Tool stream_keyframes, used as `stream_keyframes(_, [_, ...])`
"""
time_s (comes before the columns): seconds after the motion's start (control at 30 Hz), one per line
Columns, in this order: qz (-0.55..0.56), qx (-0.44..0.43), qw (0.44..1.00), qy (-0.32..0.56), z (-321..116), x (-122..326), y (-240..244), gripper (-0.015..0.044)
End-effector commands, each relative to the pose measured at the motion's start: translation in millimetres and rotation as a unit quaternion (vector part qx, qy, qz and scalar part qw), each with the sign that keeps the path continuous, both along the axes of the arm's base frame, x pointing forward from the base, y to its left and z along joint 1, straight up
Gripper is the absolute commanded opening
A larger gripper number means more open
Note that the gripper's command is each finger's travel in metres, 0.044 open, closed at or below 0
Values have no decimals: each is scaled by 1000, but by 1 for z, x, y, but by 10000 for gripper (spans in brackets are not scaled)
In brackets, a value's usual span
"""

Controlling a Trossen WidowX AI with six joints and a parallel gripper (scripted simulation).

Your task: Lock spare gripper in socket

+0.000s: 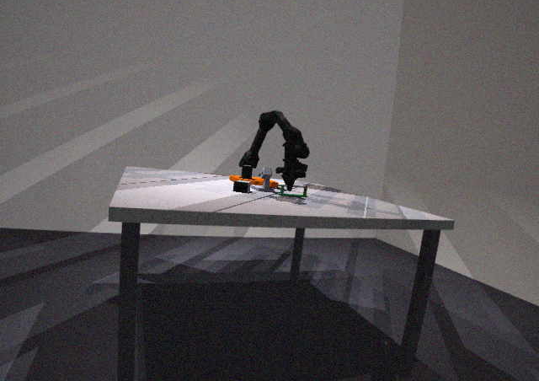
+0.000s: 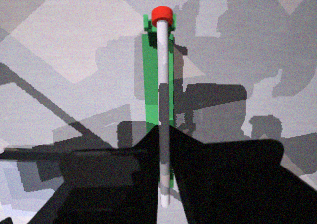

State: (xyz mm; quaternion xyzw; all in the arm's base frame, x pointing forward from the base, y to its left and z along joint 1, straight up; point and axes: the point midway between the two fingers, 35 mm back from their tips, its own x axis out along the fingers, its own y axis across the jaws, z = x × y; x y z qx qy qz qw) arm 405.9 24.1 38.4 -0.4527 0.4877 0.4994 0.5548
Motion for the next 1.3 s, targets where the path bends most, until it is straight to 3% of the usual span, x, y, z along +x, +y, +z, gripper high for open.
stream_keyframes(0.0, [0, 0, 1000, 0, 0, 0, 0, 0])
stream_keyframes(0.07, [0, 0, 1000, 0, 0, 0, 0, 0])
stream_keyframes(0.63, [0, 0, 1000, 3, 14, -2, 0, 440])
stream_keyframes(1.27, [0, 0, 1000, 18, 54, -8, 0, 440])
